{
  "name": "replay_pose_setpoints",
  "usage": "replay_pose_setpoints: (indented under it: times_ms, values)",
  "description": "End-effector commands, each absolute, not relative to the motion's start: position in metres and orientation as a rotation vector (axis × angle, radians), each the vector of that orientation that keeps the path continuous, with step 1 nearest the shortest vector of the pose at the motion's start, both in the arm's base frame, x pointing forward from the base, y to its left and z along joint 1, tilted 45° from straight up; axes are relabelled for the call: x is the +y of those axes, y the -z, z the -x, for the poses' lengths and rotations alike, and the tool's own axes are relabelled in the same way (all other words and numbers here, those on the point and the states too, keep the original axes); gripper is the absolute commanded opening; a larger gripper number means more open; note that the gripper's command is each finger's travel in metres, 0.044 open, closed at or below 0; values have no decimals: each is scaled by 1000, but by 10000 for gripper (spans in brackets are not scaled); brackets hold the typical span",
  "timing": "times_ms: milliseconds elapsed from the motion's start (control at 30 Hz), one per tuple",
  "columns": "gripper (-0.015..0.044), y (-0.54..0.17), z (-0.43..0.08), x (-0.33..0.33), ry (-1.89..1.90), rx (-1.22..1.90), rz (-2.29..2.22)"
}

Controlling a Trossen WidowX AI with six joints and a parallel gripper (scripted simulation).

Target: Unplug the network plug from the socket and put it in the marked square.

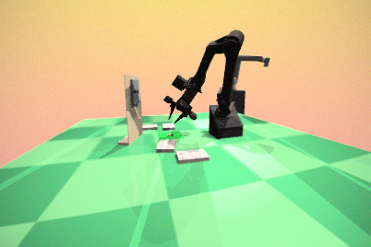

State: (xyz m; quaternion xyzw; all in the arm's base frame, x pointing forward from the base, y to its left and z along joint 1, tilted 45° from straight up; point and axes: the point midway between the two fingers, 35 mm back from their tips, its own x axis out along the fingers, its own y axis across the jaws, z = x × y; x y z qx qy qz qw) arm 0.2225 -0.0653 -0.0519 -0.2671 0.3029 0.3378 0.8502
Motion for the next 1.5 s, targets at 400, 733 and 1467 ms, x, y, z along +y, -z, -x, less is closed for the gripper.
replay_pose_setpoints:
  times_ms: [400, 733, 1467]
  values:
    - [156, 36, -222, -79, -705, 628, 575]
    - [156, 27, -220, -86, -704, 627, 574]
    - [156, 9, -215, -102, -709, 632, 561]
